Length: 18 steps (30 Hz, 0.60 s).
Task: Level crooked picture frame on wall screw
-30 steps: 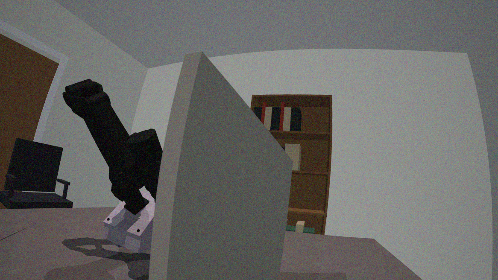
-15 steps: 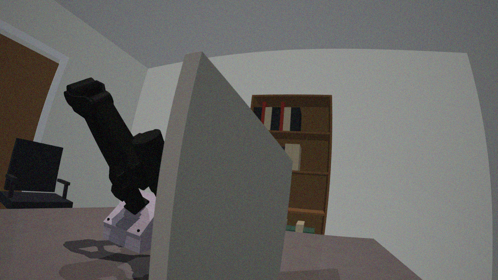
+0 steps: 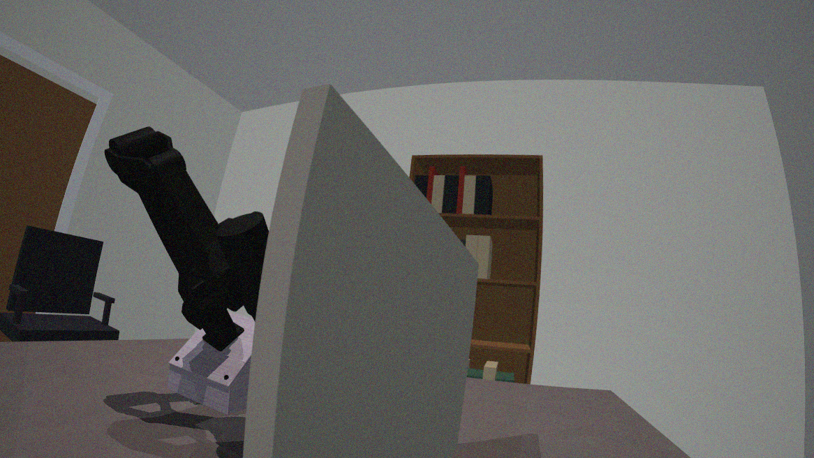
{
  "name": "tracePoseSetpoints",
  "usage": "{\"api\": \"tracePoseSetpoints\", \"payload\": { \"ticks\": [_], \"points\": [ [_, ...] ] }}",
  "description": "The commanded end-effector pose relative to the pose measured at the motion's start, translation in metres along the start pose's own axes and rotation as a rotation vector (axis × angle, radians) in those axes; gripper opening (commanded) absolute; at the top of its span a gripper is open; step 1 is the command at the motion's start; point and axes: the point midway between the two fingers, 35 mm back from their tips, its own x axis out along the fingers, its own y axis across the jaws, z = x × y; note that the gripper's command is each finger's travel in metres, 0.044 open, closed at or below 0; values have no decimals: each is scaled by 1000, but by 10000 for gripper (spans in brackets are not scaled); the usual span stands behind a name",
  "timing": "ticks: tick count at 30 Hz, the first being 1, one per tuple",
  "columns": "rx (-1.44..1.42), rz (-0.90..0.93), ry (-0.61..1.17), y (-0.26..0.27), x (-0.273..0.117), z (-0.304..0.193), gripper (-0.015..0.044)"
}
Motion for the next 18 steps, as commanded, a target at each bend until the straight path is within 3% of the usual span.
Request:
{"api": "tracePoseSetpoints", "payload": {
  "ticks": [1, 13, 18],
  "points": [
    [-5, -3, -4, -1, 0, 1, 260],
    [-5, -3, -4, -1, 1, 1, 260],
    [-5, -3, -4, -1, 1, 1, 129]
  ]
}}
